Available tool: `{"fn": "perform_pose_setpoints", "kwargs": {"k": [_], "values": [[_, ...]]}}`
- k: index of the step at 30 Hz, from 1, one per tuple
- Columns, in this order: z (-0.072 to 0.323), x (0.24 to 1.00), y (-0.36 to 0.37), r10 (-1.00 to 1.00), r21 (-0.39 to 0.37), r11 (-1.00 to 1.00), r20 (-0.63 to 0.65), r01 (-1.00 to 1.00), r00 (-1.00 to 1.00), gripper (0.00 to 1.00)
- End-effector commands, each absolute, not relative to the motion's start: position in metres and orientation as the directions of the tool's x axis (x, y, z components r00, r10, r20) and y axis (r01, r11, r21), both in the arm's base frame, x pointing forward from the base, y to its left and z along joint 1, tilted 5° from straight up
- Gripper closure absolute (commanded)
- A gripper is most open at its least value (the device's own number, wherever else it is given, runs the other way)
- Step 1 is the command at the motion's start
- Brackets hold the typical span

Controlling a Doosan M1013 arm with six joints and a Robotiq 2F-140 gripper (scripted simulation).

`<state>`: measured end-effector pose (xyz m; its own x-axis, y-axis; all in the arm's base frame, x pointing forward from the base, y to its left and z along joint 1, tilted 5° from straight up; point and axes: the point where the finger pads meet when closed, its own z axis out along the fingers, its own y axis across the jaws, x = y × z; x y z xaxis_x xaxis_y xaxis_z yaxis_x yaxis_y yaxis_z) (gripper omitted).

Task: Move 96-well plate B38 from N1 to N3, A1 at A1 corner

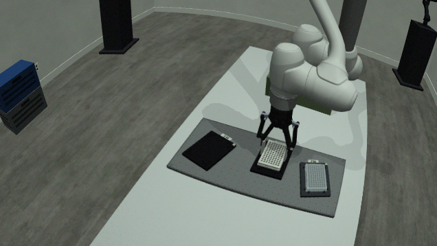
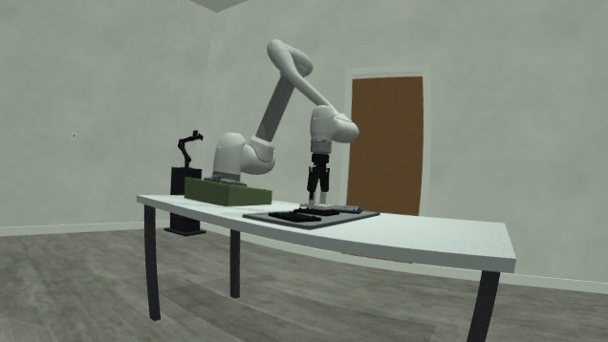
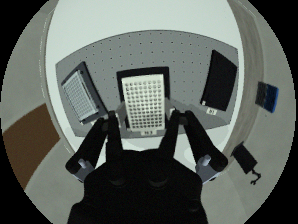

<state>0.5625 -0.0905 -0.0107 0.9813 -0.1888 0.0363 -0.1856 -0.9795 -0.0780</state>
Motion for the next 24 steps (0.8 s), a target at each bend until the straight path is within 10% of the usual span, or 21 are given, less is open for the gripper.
{"fn": "perform_pose_setpoints", "kwargs": {"k": [1, 24], "values": [[-0.0106, 0.5625, -0.0904, -0.189, -0.078, -0.980, 0.036, -0.186, 0.981, 1.00], [-0.0192, 0.5629, -0.0898, -0.189, -0.078, -0.980, 0.036, -0.186, 0.981, 1.00]]}}
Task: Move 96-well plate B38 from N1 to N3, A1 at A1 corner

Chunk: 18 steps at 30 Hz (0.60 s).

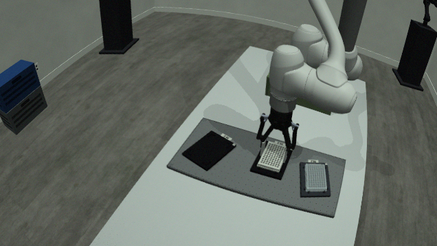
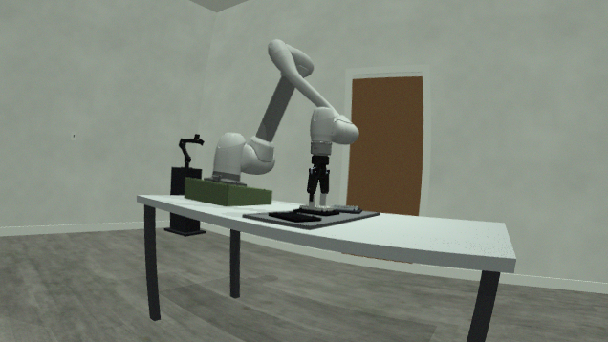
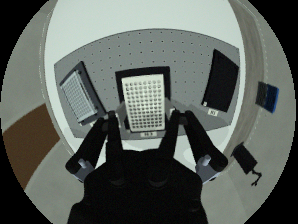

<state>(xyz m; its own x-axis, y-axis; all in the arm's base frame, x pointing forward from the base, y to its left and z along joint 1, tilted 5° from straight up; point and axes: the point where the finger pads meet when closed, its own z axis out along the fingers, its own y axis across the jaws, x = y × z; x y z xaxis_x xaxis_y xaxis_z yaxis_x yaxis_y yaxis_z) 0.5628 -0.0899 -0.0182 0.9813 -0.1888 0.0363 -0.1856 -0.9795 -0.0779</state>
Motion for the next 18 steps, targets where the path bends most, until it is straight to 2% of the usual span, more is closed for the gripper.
{"fn": "perform_pose_setpoints", "kwargs": {"k": [1, 18], "values": [[-0.0192, 0.5629, -0.0898, -0.189, -0.078, -0.980, 0.036, -0.186, 0.981, 1.00], [-0.0229, 0.5631, -0.0896, -0.189, -0.078, -0.980, 0.036, -0.186, 0.981, 1.00]]}}
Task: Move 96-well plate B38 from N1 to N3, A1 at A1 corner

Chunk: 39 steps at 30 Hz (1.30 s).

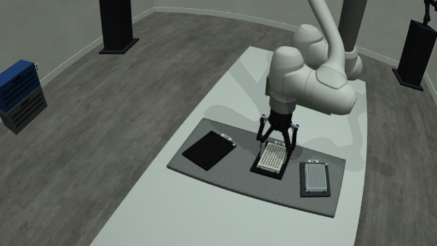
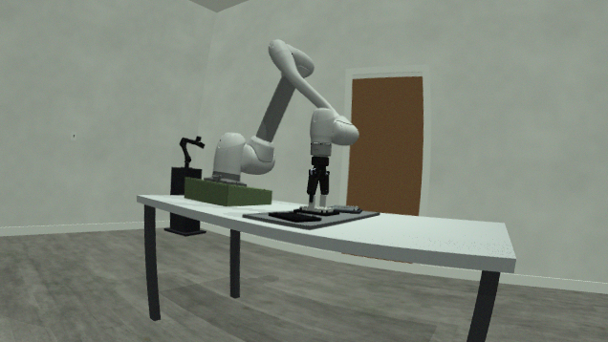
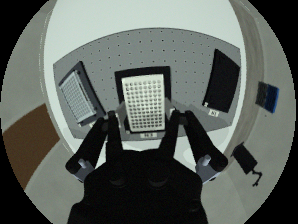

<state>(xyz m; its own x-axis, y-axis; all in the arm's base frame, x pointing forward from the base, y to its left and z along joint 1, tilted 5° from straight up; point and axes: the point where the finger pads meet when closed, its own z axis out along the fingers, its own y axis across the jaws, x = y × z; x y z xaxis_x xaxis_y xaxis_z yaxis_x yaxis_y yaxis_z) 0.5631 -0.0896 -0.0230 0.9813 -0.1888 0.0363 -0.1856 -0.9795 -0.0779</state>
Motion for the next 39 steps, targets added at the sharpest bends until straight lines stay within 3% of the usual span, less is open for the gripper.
{"fn": "perform_pose_setpoints", "kwargs": {"k": [1, 35, 36, 39], "values": [[-0.0229, 0.5631, -0.0896, -0.189, -0.078, -0.980, 0.036, -0.186, 0.981, 1.00], [-0.0229, 0.5631, -0.0896, -0.189, -0.078, -0.980, 0.036, -0.186, 0.981, 1.00], [-0.0229, 0.5631, -0.0896, -0.189, -0.078, -0.980, 0.036, -0.186, 0.981, 0.34], [-0.0229, 0.5631, -0.0896, -0.189, -0.078, -0.980, 0.036, -0.186, 0.981, 0.34]]}}
